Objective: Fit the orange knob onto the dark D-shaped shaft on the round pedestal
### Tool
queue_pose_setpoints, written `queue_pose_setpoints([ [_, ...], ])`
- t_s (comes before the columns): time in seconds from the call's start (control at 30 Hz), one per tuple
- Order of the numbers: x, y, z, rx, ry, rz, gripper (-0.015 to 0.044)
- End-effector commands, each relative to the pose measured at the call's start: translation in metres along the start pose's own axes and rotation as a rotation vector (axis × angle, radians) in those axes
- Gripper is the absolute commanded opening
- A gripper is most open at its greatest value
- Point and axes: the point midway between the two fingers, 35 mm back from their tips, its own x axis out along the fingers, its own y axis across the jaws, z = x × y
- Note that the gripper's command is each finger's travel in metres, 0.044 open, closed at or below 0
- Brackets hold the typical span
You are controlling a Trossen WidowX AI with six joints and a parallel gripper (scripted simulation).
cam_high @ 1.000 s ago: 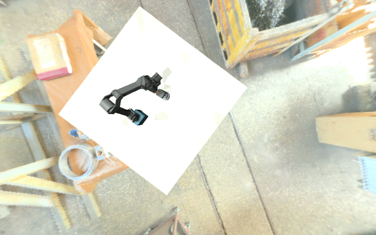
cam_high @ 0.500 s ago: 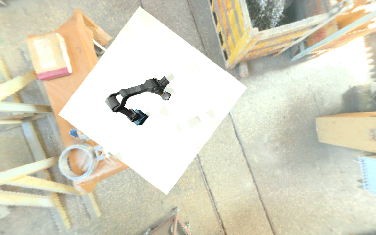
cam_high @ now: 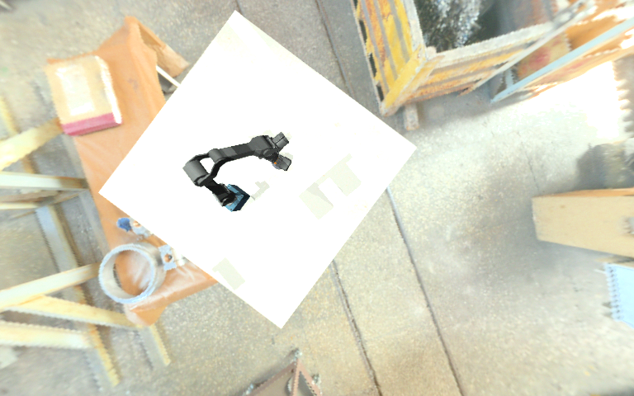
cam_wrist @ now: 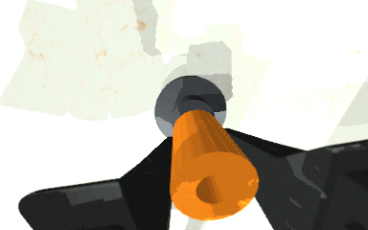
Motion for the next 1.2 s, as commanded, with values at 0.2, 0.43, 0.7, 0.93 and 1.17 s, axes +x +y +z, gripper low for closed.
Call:
queue_pose_setpoints([
  [0.2, -0.0020, 0.0000, 0.0029, 0.000, -0.008, 0.001, 0.0000],
  [0.43, 0.0006, 0.0003, 0.0050, 0.000, -0.008, 0.001, 0.0000],
  [0.7, 0.0020, 0.0003, 0.0038, 0.000, -0.008, 0.001, 0.0000],
  [0.93, 0.0002, 0.0006, 0.0027, 0.000, -0.008, 0.001, 0.0000],
  [1.17, -0.0026, 0.0013, 0.0000, -0.055, -0.008, 0.001, 0.0000],
])
